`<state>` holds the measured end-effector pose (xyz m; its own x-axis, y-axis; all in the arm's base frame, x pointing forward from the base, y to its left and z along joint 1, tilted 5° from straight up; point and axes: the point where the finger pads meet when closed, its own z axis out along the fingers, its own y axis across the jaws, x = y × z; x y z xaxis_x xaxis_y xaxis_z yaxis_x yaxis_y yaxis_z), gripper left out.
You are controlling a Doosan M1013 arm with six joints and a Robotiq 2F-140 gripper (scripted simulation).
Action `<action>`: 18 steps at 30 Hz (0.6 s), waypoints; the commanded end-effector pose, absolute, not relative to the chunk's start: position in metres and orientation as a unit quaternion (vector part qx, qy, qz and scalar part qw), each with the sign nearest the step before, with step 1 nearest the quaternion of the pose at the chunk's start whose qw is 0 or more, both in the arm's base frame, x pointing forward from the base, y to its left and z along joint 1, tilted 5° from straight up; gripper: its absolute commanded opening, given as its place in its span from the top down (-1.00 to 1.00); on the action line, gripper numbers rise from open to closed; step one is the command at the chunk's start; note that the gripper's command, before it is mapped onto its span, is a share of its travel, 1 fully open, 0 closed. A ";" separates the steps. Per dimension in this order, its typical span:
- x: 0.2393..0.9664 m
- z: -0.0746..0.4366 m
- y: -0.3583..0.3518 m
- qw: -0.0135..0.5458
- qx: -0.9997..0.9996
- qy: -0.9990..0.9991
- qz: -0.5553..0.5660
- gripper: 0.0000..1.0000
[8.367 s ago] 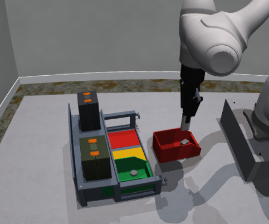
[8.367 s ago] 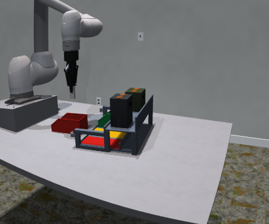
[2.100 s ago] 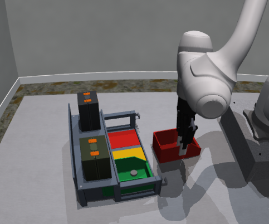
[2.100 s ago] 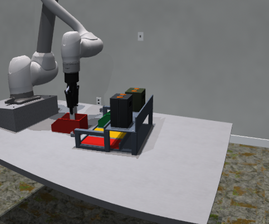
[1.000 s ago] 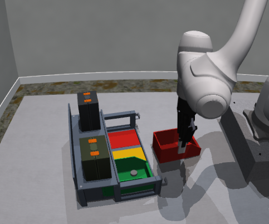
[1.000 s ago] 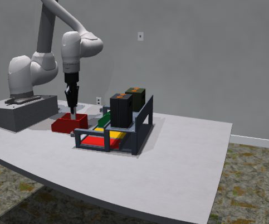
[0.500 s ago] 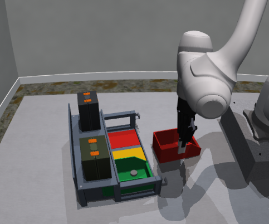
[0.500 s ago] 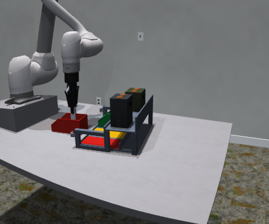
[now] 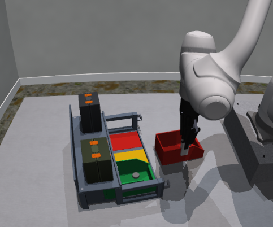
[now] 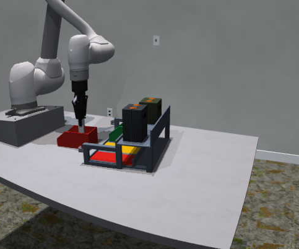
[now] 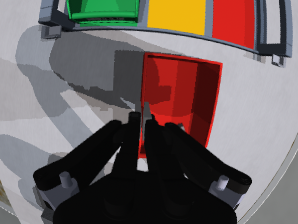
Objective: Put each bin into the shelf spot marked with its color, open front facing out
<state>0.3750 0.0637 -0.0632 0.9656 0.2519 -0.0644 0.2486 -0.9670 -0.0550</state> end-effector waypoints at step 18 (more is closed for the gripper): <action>0.376 -0.048 0.063 0.023 -0.991 -0.126 0.035 0.80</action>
<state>0.3760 0.0632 -0.0496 0.9656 0.2519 -0.0643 0.2486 -0.9670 -0.0550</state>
